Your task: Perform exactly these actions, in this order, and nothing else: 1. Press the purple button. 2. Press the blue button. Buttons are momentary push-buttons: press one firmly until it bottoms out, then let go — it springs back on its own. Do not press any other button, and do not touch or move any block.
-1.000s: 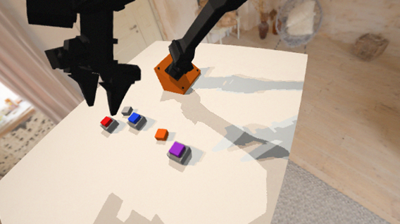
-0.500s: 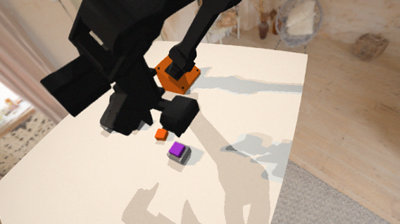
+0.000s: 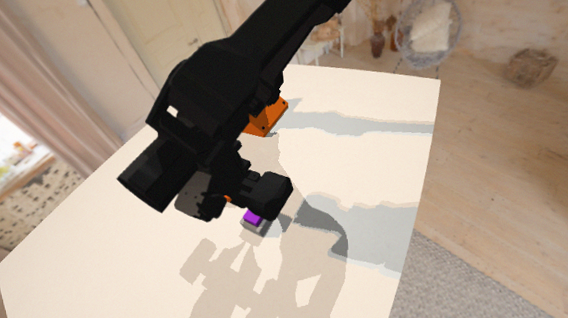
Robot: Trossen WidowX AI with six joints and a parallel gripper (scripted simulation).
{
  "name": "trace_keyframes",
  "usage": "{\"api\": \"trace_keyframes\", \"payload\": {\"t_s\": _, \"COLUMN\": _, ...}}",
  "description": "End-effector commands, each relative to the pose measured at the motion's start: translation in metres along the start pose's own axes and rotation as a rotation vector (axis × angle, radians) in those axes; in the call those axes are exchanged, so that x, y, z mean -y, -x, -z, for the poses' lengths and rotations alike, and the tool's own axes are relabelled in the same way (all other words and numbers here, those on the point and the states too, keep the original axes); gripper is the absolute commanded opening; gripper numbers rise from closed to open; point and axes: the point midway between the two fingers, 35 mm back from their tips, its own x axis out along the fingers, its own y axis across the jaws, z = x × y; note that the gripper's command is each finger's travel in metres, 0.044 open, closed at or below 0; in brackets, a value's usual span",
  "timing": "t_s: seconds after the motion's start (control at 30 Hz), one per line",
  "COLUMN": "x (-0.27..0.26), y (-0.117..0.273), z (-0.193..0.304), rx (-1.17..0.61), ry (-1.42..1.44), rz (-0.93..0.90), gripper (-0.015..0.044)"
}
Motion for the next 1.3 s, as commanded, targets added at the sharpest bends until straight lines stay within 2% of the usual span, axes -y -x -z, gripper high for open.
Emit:
{"api": "trace_keyframes", "payload": {"t_s": 0.0, "x": -0.001, "y": 0.0, "z": 0.0, "rx": 0.005, "ry": 0.0, "rz": -0.002, "gripper": 0.002}}
{"api": "trace_keyframes", "payload": {"t_s": 0.9, "x": -0.001, "y": -0.032, "z": 0.0, "rx": 0.006, "ry": 0.0, "rz": -0.004, "gripper": 0.002}}
{"api": "trace_keyframes", "payload": {"t_s": 1.27, "x": -0.002, "y": -0.033, "z": 0.0, "rx": 0.006, "ry": 0.0, "rz": -0.004, "gripper": 0.002}}
